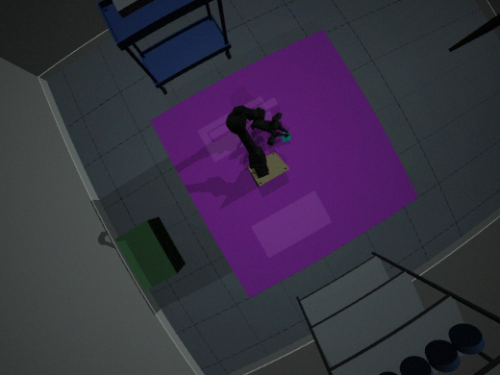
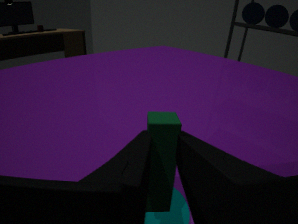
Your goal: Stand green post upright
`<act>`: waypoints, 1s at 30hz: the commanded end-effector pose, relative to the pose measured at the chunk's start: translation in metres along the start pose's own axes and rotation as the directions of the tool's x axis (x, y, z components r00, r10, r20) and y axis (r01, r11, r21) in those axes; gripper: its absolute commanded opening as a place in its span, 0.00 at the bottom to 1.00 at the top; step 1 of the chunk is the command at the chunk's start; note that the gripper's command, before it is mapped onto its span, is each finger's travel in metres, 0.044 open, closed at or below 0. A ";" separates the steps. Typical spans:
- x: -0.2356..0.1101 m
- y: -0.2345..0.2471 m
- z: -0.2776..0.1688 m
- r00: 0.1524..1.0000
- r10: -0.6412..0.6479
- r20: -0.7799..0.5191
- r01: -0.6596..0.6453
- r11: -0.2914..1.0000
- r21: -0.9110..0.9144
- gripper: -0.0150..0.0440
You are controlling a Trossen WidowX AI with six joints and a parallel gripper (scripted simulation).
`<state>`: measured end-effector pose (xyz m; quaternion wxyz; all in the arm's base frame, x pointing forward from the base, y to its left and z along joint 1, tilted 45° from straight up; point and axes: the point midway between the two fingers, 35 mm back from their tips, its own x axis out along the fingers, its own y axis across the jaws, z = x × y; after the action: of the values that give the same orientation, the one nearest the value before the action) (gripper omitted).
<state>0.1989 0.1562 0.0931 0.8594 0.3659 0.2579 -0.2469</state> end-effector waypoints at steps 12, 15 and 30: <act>0.011 0.001 -0.020 1.000 -0.002 -0.001 0.002 1.000 0.000 0.29; 0.011 0.001 -0.020 1.000 -0.002 -0.001 0.002 1.000 0.000 0.29; 0.011 0.001 -0.020 1.000 -0.002 -0.001 0.002 1.000 0.000 0.92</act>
<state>0.2020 0.1687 0.0748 0.8607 0.3623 0.2586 -0.2470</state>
